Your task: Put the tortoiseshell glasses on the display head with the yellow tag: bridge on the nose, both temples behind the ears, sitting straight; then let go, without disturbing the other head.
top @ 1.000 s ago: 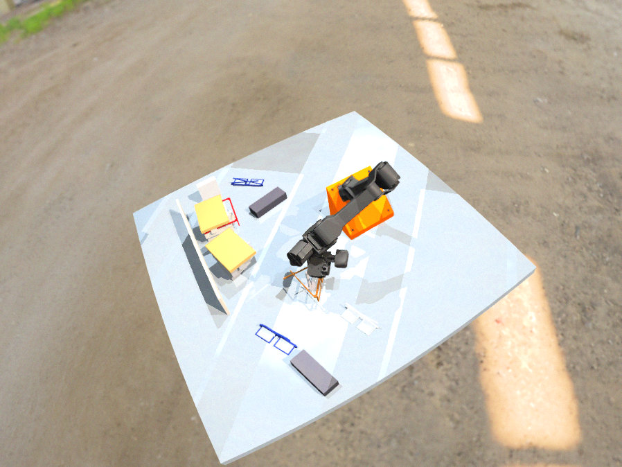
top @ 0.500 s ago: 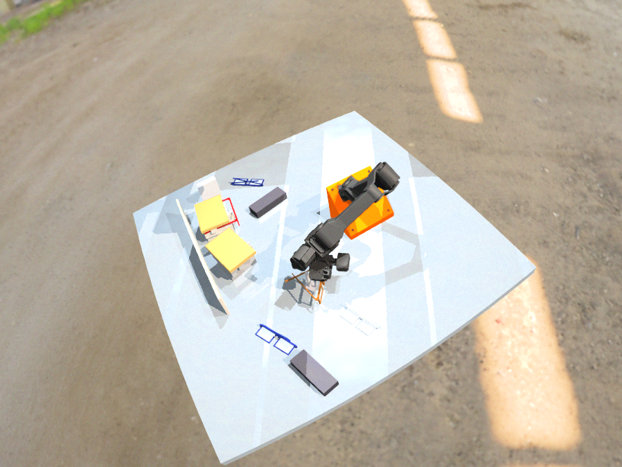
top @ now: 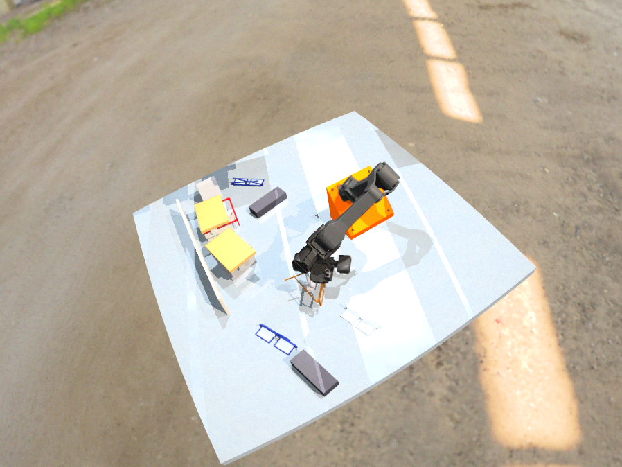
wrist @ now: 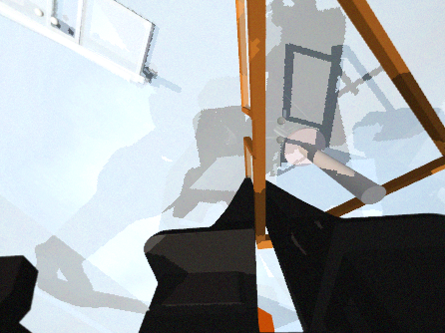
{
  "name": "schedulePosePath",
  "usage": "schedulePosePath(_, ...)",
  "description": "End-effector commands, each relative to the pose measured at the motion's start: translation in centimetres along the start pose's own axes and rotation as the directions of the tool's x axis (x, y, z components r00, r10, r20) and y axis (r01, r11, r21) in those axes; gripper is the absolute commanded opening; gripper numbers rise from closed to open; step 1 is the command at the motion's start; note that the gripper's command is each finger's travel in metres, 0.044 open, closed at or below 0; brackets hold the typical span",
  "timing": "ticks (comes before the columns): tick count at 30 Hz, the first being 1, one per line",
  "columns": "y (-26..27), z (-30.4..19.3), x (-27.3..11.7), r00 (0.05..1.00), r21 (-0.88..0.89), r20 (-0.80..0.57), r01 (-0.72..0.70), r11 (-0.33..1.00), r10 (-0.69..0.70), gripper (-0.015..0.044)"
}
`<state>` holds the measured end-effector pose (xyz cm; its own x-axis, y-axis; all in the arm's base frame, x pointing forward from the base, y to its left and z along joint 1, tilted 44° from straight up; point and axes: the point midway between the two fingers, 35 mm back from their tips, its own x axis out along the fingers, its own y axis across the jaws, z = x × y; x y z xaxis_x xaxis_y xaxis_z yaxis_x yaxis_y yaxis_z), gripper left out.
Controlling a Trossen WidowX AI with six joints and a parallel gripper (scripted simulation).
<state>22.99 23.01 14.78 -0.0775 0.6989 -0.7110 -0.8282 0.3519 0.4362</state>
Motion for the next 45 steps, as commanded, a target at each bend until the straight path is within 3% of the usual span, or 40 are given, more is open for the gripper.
schedulePosePath(1,0.3,0.4,0.0,1.000,-0.002,0.000,0.000,1.000,0.000,0.0000)
schedulePosePath(45,1.2,2.9,0.0,1.000,-0.003,0.001,-0.001,1.000,0.001,0.0000)
